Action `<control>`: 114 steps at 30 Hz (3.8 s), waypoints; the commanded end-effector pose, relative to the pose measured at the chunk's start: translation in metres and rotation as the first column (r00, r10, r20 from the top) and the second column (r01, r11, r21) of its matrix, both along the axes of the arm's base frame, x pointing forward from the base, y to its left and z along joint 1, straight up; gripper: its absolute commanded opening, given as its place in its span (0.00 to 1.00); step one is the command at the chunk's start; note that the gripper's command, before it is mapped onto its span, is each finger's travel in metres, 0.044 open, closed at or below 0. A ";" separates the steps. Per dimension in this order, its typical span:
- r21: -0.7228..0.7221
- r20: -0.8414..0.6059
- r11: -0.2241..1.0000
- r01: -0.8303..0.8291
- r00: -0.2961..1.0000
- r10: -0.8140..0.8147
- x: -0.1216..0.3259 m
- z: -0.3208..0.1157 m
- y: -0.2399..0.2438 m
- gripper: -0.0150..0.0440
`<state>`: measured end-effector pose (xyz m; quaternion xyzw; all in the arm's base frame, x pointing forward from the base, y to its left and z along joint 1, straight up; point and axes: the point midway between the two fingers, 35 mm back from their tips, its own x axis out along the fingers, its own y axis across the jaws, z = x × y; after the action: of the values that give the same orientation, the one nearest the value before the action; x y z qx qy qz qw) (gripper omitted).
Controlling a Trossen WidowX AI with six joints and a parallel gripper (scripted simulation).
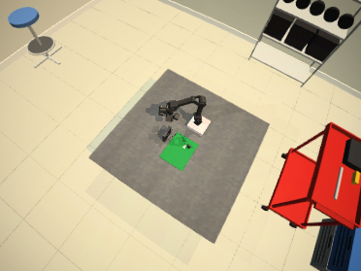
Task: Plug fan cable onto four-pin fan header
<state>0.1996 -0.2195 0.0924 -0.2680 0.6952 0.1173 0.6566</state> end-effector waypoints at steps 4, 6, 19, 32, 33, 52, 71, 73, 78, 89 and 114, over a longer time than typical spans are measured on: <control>0.046 0.074 0.977 -0.210 0.976 0.206 0.056 0.024 0.073 1.00; 0.055 0.086 0.969 -0.242 0.968 0.237 0.064 0.028 0.087 1.00; 0.137 0.062 0.740 -0.659 0.751 0.657 0.080 0.055 0.251 1.00; 0.208 0.019 0.500 -0.841 0.514 0.858 0.047 0.053 0.334 1.00; 0.208 0.019 0.500 -0.841 0.514 0.858 0.048 0.045 0.334 1.00; 0.209 0.018 0.500 -0.841 0.514 0.858 0.047 -0.043 0.334 1.00; 0.209 0.018 0.500 -0.841 0.514 0.858 0.048 -0.074 0.335 1.00; 0.209 0.018 0.500 -0.841 0.514 0.858 0.047 -0.077 0.335 1.00; 0.209 0.018 0.500 -0.841 0.514 0.858 0.047 -0.084 0.335 1.00; 0.203 0.022 0.499 -0.843 0.513 0.858 0.049 -0.082 0.335 0.87; 0.209 0.019 0.500 -0.841 0.514 0.858 0.048 -0.032 0.334 0.25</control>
<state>0.2480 0.1146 0.0535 -0.5060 0.4869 0.5008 0.5061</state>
